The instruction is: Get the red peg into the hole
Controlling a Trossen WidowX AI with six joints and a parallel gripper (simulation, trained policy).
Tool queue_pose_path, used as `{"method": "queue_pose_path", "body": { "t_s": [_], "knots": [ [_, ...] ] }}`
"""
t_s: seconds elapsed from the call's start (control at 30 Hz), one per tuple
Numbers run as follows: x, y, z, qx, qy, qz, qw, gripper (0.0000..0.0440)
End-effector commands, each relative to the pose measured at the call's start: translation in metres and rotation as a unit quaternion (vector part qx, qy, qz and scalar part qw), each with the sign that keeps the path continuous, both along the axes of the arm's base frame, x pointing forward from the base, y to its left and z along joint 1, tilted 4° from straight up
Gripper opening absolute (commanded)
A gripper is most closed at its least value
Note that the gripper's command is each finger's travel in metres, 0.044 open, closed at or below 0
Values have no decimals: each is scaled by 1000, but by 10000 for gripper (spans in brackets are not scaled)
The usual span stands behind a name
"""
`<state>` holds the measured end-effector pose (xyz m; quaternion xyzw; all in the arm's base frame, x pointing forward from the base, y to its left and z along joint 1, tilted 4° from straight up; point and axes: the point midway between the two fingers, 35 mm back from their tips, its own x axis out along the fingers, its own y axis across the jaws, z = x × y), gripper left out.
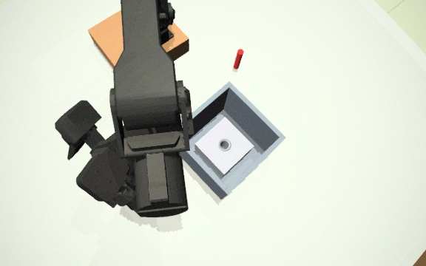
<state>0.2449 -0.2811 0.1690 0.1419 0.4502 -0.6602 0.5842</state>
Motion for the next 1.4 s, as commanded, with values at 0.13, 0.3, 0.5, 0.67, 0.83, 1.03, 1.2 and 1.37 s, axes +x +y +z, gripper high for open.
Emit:
{"method": "queue_pose_path", "body": {
  "t_s": [0.13,0.3,0.5,0.67,0.83,1.03,1.2,1.37],
  "knots": [
    [17,18,1,24,-23,32,999,440],
    [46,45,9,39,-79,74,993,440],
    [80,92,25,64,-153,131,977,440],
    [101,138,37,96,-208,175,957,440],
    [111,186,46,138,-257,207,934,440],
    [109,240,49,197,-297,223,907,440],
    [96,280,46,251,-310,217,891,440],
    [75,314,39,304,-306,196,881,440]
  ]
}}
